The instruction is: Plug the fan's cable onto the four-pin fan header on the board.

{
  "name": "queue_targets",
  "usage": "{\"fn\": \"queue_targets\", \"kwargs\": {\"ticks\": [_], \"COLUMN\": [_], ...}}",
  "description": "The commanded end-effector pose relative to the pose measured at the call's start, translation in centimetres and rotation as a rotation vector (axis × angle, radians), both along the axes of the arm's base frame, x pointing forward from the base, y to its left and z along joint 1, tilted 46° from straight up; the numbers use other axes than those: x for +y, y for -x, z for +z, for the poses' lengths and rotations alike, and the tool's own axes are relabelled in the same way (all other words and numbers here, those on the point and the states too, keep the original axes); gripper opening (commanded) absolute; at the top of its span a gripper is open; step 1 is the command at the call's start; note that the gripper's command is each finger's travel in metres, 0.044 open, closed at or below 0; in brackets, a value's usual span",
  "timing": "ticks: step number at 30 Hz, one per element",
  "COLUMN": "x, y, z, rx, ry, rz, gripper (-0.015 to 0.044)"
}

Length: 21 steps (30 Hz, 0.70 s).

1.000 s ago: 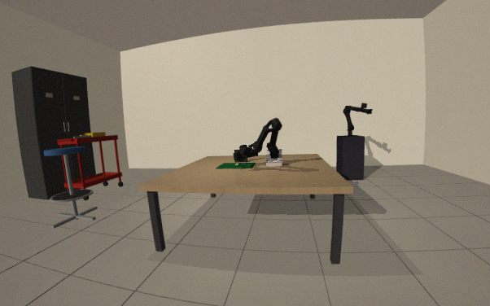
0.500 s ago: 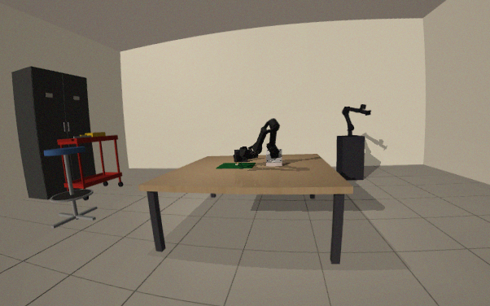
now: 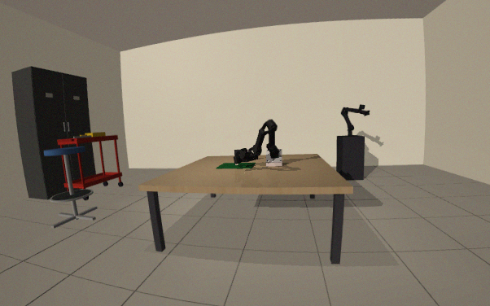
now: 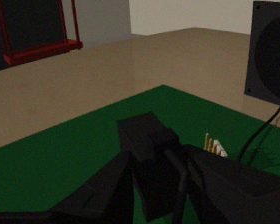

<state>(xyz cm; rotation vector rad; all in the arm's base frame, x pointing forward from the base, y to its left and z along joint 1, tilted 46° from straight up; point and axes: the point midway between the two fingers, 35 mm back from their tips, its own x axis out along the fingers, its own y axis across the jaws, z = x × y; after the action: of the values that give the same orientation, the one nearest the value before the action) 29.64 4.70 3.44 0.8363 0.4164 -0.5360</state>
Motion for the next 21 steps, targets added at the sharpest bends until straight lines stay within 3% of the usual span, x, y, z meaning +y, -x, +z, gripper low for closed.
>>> {"fn": "queue_targets", "kwargs": {"ticks": [1,21], "x": [0.2,1.6], "y": [0.0,-0.1], "z": [-0.2,-1.5], "rx": [-0.005,-0.004], "ry": [-0.001,-0.001], "rz": [-0.006,-0.006], "gripper": [0.0,0.0]}}
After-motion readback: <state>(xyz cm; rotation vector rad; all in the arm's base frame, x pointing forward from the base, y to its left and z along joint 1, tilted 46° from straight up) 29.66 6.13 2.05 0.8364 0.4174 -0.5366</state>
